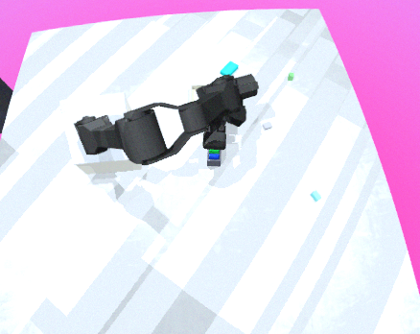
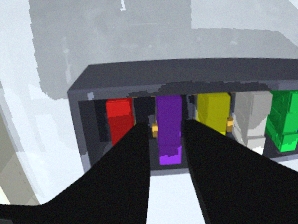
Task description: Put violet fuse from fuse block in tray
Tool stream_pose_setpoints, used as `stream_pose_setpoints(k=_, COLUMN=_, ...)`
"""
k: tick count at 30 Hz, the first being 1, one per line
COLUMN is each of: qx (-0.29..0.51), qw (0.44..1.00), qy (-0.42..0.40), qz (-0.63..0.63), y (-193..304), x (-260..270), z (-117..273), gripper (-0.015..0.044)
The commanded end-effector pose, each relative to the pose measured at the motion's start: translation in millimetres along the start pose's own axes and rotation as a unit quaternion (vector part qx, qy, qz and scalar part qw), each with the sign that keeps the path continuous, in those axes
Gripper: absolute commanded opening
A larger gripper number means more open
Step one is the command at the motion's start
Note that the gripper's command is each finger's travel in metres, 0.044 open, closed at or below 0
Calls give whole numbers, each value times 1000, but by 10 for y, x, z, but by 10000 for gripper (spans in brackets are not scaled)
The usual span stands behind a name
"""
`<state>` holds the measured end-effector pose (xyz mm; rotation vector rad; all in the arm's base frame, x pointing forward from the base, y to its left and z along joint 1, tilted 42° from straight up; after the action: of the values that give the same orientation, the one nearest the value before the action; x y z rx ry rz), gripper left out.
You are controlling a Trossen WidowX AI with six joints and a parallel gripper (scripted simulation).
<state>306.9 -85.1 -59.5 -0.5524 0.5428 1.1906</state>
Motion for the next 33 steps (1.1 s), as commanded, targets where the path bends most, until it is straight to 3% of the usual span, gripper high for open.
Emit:
stream_pose_setpoints(k=1, qx=2, qw=1000, qy=3, qz=3, y=6, x=-14, z=-46, gripper=70)
stream_pose_setpoints(k=11, qx=2, qw=1000, qy=3, qz=3, y=6, x=-14, z=-46, gripper=70)
stream_pose_setpoints(k=22, qx=2, qw=1000, qy=1, qz=0, y=6, x=-5, z=-37, gripper=0)
stream_pose_setpoints(k=33, qx=2, qw=1000, qy=1, qz=0, y=4, x=-3, z=-1, gripper=0)
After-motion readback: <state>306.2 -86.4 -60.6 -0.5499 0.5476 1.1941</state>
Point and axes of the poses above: the point midway between the two fingers, 35 mm back from their tips, its own z axis back along the fingers, its own x axis across the jaws, y = z × x, the point moved 1 cm from there along z, back along the fingers
